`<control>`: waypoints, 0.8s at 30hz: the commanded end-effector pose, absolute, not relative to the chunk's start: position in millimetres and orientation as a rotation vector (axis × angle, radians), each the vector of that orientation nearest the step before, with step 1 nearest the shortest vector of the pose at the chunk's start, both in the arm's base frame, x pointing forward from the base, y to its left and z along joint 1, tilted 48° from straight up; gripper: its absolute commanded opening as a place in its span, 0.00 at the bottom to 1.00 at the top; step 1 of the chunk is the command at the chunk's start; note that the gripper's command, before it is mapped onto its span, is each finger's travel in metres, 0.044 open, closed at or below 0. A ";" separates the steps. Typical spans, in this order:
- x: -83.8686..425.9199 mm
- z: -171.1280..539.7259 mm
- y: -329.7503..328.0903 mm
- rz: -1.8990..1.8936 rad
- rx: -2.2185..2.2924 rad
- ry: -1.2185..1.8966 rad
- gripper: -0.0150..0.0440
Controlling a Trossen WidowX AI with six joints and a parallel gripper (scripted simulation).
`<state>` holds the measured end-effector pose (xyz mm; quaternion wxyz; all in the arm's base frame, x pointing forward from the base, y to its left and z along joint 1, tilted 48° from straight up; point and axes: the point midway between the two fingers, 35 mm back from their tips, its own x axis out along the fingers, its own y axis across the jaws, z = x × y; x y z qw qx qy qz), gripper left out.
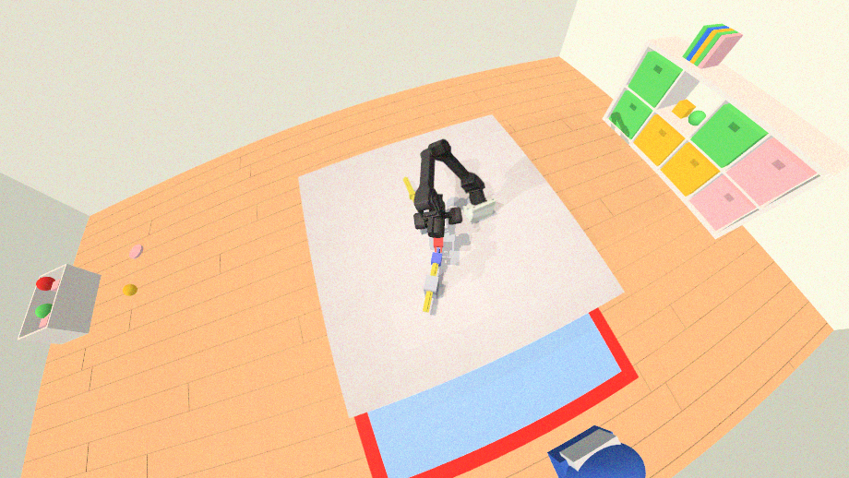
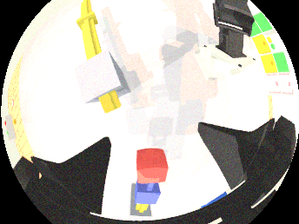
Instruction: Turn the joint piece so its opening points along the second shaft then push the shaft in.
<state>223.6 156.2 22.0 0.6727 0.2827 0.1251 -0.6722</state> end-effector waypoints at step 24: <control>234.2 -15.8 132.9 -1.544 0.740 0.157 1.00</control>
